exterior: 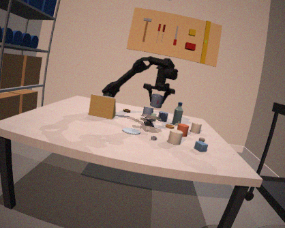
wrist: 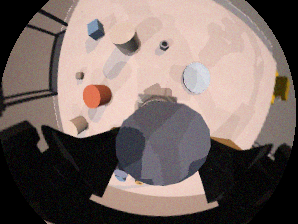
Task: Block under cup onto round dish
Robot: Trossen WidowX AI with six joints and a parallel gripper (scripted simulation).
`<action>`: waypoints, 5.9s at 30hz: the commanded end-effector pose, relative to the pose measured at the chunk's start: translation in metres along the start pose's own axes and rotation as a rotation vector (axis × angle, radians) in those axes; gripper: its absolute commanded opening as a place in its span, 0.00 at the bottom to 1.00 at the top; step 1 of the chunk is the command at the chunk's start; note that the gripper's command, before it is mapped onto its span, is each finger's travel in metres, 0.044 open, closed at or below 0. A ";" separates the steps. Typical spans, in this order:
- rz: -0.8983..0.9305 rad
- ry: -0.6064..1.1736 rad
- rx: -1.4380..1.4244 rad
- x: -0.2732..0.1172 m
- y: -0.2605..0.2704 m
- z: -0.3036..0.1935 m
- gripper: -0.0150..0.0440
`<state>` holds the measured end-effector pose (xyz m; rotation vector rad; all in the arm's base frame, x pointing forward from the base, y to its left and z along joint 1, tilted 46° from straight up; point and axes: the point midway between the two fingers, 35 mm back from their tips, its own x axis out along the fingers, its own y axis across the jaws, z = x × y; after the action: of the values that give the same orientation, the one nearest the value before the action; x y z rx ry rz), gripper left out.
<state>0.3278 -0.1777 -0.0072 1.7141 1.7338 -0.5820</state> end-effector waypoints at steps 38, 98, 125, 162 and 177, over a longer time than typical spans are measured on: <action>0.000 0.000 0.001 0.000 0.000 0.000 0.25; 0.001 -0.023 -0.004 0.138 -0.234 0.131 0.25; 0.000 -0.025 -0.003 0.092 -0.235 0.130 1.00; -0.043 -0.090 -0.948 0.058 -0.151 0.116 0.69; -0.056 -0.075 -1.468 0.048 -0.108 0.092 0.69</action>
<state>0.2220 -0.2136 -0.1271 0.6562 1.4828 0.4769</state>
